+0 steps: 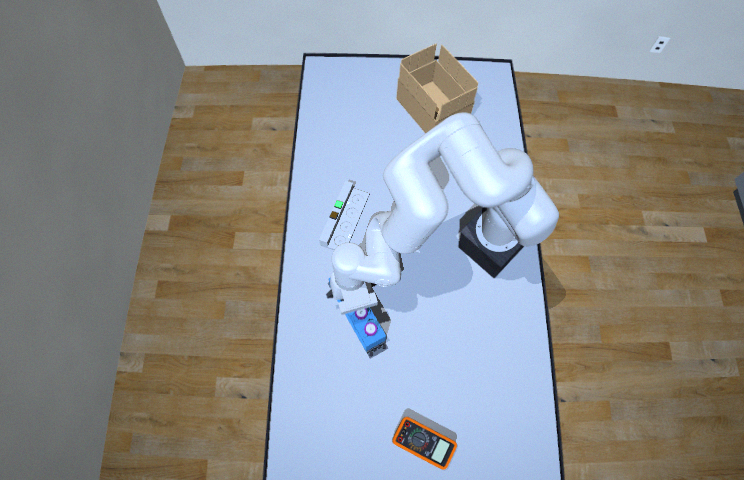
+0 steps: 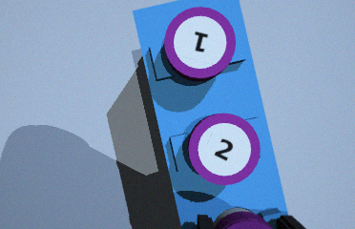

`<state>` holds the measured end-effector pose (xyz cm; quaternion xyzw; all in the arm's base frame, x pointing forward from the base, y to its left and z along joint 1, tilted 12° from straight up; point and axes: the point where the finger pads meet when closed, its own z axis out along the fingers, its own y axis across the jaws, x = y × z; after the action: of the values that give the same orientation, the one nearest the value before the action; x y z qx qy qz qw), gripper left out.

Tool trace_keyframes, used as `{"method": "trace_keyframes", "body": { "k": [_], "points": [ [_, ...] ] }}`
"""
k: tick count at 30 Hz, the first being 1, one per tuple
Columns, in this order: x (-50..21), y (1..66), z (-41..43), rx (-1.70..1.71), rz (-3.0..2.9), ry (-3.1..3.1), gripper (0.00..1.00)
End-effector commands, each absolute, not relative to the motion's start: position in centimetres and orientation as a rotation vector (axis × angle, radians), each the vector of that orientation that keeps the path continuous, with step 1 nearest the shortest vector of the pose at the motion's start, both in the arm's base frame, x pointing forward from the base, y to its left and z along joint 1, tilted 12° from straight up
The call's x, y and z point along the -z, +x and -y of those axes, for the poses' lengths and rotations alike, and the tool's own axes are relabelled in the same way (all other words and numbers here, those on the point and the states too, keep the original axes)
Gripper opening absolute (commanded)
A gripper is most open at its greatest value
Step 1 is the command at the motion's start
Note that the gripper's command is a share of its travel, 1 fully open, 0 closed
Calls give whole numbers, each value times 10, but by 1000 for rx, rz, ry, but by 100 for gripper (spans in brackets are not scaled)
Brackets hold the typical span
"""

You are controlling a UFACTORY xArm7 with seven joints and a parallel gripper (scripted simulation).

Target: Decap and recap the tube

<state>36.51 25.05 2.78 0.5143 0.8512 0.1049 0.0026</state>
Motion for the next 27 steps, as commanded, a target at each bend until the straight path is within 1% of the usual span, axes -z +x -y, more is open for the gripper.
{"method": "trace_keyframes", "body": {
  "k": [1, 2, 12, 27],
  "points": [
    [-29, 366, -251, -325, -2655, 1630, 0],
    [-29, 366, -251, -325, -2655, 1630, 46],
    [-29, 366, -251, -325, -2655, 1630, 46],
    [-67, 362, -244, -325, -2655, 1630, 46]
  ]
}}
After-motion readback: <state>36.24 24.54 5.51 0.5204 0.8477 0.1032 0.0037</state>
